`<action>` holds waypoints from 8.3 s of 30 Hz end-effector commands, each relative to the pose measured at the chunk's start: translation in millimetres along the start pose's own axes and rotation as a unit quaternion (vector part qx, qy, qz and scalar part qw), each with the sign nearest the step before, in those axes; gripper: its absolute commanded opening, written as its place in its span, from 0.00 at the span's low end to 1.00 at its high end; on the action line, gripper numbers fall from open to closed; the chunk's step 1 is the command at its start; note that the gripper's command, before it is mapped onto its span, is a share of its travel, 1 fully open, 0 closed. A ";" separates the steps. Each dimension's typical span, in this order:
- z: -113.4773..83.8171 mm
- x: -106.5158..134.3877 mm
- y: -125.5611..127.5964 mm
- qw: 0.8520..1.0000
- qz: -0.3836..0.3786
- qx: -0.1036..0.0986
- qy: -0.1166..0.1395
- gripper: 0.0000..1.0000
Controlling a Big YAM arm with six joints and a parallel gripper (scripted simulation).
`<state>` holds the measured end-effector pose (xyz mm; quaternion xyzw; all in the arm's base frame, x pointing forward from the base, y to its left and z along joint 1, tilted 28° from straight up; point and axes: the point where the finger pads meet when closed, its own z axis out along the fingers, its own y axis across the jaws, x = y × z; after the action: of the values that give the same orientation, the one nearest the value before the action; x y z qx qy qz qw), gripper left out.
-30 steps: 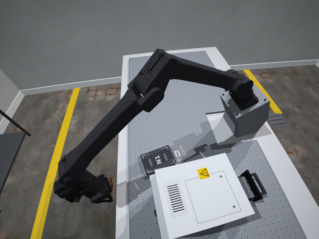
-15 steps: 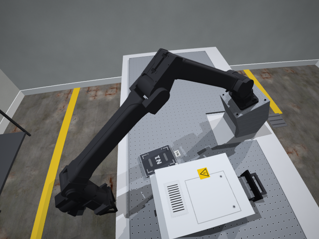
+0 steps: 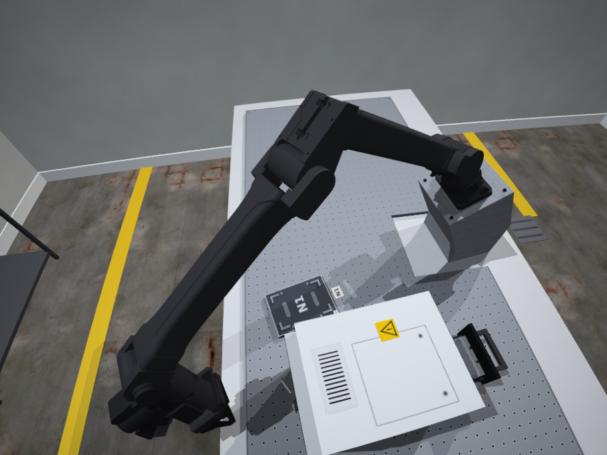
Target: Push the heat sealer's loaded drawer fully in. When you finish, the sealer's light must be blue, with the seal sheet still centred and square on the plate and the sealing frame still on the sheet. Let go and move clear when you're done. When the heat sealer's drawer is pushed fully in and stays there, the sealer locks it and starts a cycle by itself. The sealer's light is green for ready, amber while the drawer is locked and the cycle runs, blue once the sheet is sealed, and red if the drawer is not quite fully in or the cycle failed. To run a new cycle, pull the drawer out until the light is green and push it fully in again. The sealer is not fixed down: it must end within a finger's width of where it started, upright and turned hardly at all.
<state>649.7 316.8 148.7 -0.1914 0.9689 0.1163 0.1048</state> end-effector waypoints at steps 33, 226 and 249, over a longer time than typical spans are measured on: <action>-17.8 25.9 127.6 0.993 -0.114 -0.015 -0.015 0.45; 30.1 419.7 372.0 0.870 -0.477 0.057 0.113 0.45; 75.9 471.4 322.4 0.849 -0.510 0.111 0.074 0.45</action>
<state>119.1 459.5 10.2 -0.6490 0.7511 -0.0924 0.0781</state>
